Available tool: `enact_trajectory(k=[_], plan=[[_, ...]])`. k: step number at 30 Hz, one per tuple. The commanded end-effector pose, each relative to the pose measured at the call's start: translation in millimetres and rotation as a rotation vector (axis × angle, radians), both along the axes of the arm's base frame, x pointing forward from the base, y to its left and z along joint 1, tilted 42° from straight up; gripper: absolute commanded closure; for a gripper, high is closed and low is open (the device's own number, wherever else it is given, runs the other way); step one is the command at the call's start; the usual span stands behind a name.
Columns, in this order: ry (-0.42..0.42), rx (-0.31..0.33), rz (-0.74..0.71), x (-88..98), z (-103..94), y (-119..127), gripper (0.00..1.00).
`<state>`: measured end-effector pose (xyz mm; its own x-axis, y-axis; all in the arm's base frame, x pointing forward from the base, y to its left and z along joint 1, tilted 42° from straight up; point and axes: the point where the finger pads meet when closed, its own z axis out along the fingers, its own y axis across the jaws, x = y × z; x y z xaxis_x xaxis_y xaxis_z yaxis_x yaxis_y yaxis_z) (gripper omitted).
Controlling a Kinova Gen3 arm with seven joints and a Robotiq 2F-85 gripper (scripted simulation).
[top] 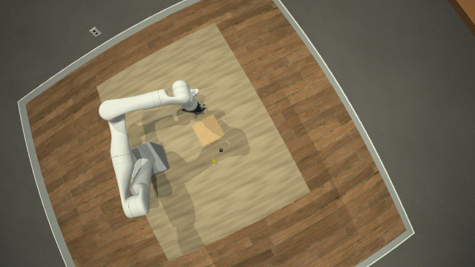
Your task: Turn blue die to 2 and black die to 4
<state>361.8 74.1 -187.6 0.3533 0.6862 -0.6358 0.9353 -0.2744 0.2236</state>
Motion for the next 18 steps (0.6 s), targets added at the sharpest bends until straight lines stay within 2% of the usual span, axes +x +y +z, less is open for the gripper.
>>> enact_trajectory(k=[1,8,18], plan=[[-0.001,0.001,0.001,0.3,0.4,1,0.89],[-0.001,0.001,0.001,0.5,8.3,8,0.89],[-0.001,0.001,0.001,1.9,59.3,55,0.89]])
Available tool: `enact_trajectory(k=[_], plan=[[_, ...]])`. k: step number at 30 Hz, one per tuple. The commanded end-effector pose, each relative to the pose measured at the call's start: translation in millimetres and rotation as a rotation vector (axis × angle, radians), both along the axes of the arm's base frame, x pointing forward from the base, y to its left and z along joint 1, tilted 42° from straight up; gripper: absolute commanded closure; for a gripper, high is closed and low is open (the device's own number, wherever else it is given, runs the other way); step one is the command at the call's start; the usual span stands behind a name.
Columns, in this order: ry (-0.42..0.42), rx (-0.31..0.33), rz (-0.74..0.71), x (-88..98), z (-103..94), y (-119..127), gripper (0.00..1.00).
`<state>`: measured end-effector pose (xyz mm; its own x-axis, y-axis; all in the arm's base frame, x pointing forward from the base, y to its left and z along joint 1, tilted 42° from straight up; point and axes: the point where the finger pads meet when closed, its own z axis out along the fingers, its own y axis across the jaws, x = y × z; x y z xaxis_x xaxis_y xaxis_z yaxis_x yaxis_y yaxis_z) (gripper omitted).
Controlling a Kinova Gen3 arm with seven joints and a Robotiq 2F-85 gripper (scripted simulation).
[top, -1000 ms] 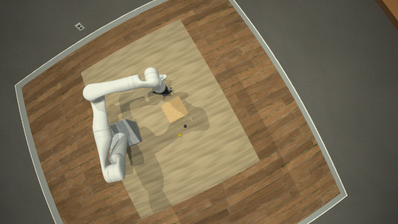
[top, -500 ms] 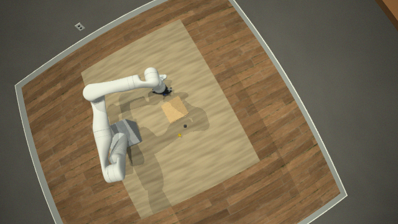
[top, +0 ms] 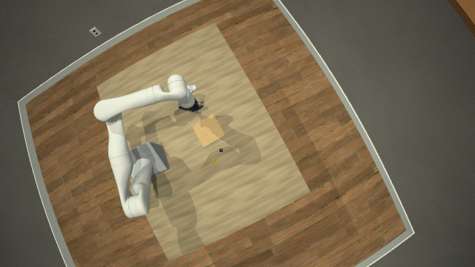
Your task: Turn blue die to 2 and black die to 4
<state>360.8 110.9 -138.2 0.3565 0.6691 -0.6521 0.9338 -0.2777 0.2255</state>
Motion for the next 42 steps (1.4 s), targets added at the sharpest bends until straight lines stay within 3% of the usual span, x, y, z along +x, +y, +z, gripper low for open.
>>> enact_trajectory(k=[1,8,24,37,42], plan=[[-0.005,0.023,0.010,3.0,14.0,22,0.89],[-0.005,0.023,0.010,3.3,24.5,31,0.89],[0.002,0.024,0.019,4.0,27.1,29,0.89],[0.096,0.031,0.132,9.6,56.3,3,0.89],[0.169,0.033,0.213,9.7,76.7,-17,0.89]])
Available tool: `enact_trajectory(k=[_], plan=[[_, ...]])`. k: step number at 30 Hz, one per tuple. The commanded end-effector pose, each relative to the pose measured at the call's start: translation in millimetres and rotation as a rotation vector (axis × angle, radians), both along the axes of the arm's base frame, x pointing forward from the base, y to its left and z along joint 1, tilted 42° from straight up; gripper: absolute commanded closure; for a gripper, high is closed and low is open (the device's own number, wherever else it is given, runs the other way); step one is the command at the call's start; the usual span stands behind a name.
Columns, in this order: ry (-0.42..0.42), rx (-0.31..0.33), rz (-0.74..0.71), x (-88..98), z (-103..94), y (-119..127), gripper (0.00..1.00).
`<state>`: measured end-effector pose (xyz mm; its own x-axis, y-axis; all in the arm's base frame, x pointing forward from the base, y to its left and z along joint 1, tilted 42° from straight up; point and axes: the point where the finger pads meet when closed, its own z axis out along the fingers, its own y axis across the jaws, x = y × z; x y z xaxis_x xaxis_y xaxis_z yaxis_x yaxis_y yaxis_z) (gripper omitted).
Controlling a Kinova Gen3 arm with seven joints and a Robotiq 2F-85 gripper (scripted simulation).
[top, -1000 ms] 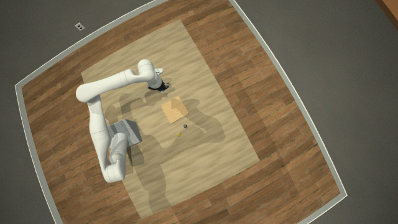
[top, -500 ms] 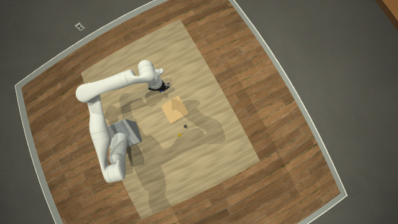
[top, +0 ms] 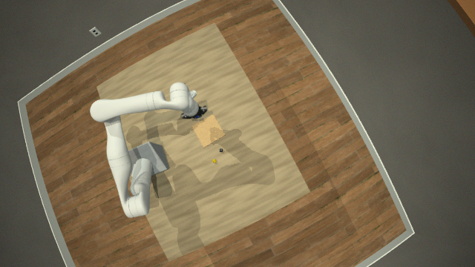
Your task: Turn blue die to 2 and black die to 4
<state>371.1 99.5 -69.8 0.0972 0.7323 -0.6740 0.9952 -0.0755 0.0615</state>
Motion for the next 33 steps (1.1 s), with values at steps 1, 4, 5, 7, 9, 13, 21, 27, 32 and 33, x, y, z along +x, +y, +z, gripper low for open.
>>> enact_trajectory(k=[1,4,5,7,9,13,21,27,32,33], plan=[[0.021,0.011,0.017,-0.9,12.3,-10,0.89],[0.065,0.010,0.063,-2.7,23.6,-22,0.89],[0.078,0.010,0.077,-3.5,27.0,-26,0.89],[0.104,0.009,0.102,-5.2,33.0,-33,0.89],[0.126,0.009,0.123,-6.9,38.1,-39,0.89],[0.143,0.009,0.140,-8.4,42.0,-44,0.89],[0.170,0.008,0.165,-11.0,47.7,-51,0.89],[0.170,0.008,0.165,-11.0,47.7,-51,0.89],[0.170,0.008,0.165,-11.0,47.7,-51,0.89],[0.170,0.008,0.165,-11.0,47.7,-51,0.89]])
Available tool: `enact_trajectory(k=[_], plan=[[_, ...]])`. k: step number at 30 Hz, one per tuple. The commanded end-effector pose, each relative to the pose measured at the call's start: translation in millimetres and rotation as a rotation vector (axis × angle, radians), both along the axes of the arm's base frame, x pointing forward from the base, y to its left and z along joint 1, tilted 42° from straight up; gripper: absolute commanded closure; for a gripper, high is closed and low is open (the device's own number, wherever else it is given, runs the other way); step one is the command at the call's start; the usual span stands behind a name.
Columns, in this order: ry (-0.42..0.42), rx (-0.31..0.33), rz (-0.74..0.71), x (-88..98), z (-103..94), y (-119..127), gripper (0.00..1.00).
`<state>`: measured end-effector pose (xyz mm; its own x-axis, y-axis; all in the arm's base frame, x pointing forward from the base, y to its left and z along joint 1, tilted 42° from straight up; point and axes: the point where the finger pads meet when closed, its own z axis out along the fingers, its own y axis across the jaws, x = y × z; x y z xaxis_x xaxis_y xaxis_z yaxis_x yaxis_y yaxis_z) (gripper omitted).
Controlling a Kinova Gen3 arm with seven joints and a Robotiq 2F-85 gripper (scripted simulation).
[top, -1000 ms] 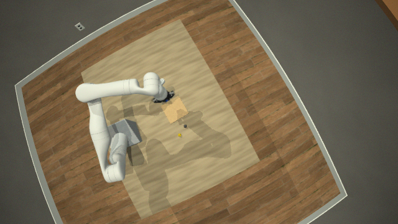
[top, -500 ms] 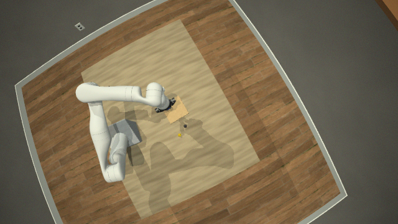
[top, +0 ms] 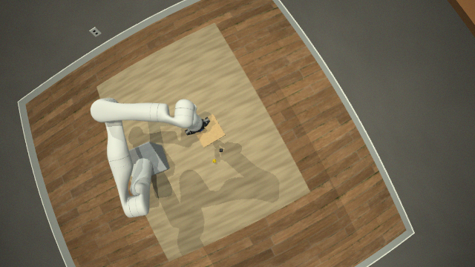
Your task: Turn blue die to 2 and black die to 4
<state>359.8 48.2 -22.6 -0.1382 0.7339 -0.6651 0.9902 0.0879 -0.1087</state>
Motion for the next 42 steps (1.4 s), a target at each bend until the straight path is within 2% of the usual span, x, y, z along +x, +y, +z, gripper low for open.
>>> enact_trajectory(k=[1,13,28,42], plan=[[-0.001,0.001,0.001,0.3,0.4,1,0.89],[-0.001,0.001,0.001,0.0,-12.3,-11,0.89],[-0.001,0.001,0.001,-1.4,-61.4,-56,0.89],[-0.001,0.001,0.001,-1.6,-70.5,-64,0.89]])
